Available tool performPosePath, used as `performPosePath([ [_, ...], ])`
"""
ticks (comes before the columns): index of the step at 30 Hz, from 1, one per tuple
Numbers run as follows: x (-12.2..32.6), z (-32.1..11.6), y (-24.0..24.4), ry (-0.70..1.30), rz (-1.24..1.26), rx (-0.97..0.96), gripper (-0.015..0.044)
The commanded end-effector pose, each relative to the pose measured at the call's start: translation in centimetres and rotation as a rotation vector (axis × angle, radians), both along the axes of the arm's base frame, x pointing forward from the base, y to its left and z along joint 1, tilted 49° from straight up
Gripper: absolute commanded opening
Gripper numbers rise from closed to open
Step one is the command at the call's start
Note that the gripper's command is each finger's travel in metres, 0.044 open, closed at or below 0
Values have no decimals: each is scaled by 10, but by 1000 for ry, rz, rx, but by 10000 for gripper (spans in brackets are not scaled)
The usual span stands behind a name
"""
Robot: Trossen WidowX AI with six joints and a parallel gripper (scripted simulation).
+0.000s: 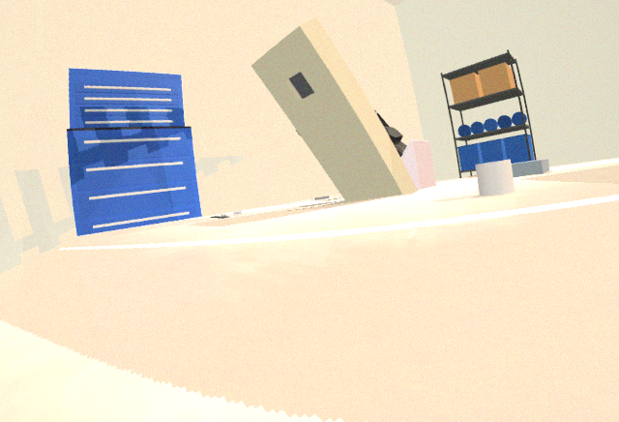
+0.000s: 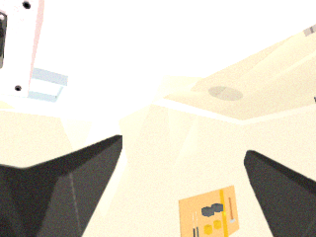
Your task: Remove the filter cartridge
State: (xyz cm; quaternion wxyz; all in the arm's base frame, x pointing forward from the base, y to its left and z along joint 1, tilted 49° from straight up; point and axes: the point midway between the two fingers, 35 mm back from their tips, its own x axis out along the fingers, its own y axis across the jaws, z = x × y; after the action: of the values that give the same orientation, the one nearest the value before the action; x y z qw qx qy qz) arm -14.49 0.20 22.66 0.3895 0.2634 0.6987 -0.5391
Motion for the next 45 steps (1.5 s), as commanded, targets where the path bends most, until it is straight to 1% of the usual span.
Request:
performPosePath([
  [1,-1,0,2,-3,-15,1,374],
  [3,-4,-3,18,-27,-136,7,321],
  [6,-6,-8,57,-79,-411,21,242],
  [11,11,-16,122,-156,-873,44,116],
  [14,32,-20,158,-196,-1162,60,116],
  [18,73,-25,200,-243,-1541,92,116],
  [22,125,-29,230,-295,-1914,151,116],
  [26,187,-33,247,-356,-2275,244,116],
  [31,266,-38,245,-451,-2677,396,116],
  [34,308,-43,233,-531,-2868,475,116],
  [37,346,-45,217,-606,-3035,603,116],
  [42,398,-43,187,-717,-3229,900,116],
  [45,404,-43,182,-734,-3248,945,116],
])
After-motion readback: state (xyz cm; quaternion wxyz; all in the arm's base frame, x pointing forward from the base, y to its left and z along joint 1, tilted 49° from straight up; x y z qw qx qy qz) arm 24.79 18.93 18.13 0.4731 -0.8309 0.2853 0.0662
